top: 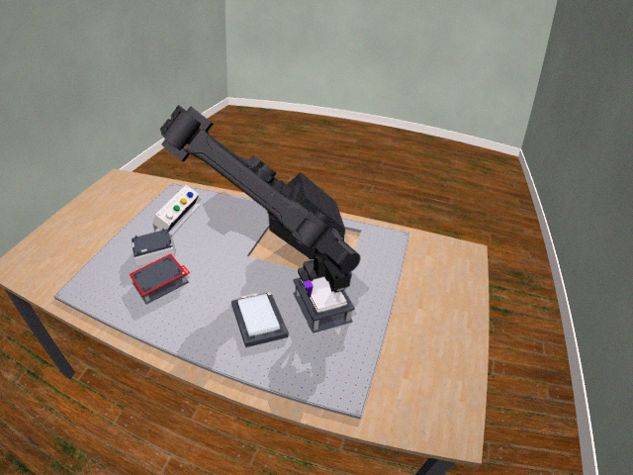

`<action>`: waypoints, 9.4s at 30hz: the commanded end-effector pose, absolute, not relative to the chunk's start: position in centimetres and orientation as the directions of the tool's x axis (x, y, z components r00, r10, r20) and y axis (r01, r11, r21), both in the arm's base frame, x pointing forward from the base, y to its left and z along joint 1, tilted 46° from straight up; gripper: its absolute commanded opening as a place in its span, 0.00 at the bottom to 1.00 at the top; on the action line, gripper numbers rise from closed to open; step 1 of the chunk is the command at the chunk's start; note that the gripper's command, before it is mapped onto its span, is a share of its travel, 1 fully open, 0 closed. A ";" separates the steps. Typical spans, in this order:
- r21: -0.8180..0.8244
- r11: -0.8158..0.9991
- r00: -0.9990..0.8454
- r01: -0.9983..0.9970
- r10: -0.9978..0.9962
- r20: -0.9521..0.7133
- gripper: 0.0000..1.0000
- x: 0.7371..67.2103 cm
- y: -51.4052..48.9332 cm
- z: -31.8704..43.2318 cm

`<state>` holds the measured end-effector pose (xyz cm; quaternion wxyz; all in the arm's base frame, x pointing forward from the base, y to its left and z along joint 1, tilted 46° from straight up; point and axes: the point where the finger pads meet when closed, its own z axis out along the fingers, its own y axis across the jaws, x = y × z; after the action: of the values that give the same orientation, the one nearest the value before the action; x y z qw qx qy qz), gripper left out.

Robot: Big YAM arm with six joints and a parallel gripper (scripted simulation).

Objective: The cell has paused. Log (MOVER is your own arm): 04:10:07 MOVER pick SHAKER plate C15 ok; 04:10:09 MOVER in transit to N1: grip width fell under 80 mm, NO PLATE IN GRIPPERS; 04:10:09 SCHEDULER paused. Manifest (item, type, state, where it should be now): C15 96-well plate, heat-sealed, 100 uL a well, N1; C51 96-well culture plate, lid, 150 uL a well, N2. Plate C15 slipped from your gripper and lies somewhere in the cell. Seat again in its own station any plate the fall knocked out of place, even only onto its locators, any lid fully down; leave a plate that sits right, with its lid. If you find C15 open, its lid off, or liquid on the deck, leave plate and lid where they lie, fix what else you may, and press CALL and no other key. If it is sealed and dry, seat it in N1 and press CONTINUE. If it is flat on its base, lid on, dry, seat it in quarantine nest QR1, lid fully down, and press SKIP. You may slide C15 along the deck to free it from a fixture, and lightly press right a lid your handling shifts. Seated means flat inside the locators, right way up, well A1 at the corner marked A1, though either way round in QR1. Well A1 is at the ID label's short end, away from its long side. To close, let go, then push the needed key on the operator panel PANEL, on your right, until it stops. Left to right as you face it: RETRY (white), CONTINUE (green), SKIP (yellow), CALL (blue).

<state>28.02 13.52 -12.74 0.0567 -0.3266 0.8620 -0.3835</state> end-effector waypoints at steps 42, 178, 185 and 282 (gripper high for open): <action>-0.695 0.505 -0.771 -0.511 -0.627 0.111 1.00 28.5 16.5 -11.2; -0.097 0.569 -0.459 0.817 0.538 -0.707 0.00 13.9 13.3 2.5; -0.097 0.568 -0.458 0.817 0.539 -0.707 0.00 13.9 13.3 2.5; 0.154 0.321 -0.122 0.934 0.695 -0.709 0.00 21.0 5.3 13.2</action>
<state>19.88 5.00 10.52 0.3350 0.4608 0.7894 -0.2287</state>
